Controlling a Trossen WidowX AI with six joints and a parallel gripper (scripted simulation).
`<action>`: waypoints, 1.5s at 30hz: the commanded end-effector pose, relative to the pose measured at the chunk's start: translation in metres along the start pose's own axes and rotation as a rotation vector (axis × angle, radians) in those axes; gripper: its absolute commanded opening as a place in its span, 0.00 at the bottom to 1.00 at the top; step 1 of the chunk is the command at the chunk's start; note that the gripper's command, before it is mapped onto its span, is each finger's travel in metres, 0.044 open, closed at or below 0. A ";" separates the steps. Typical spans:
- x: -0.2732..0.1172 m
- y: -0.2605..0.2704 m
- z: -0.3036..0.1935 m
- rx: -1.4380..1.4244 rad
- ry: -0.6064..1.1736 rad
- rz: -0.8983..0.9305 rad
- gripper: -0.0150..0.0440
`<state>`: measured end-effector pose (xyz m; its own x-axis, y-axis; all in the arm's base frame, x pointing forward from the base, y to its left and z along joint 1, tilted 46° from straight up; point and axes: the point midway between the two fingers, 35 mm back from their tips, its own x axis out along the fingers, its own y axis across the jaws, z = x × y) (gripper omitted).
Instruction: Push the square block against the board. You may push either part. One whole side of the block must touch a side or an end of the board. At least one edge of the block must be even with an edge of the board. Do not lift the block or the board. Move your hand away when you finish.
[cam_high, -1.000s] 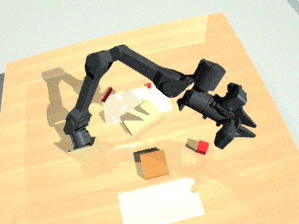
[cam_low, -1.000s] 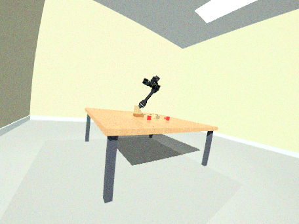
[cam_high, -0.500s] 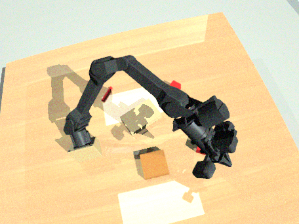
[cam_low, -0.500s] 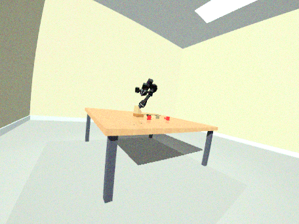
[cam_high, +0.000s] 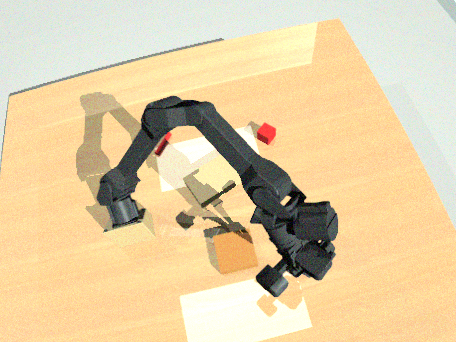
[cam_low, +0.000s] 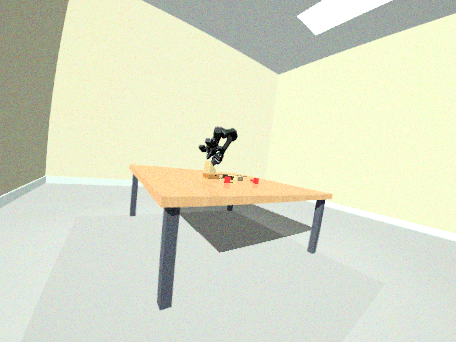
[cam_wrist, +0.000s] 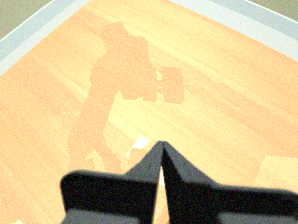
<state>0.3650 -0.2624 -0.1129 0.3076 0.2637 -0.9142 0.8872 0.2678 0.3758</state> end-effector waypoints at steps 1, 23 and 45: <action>0.010 -0.017 -0.022 0.099 0.109 -0.024 0.25; 0.023 -0.067 -0.111 0.532 0.539 -0.168 0.25; 0.066 -0.062 -0.145 0.532 0.540 -0.168 0.25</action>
<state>0.2797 -0.1314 -0.1776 0.0633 0.7075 -0.7039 0.9952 -0.0973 -0.0082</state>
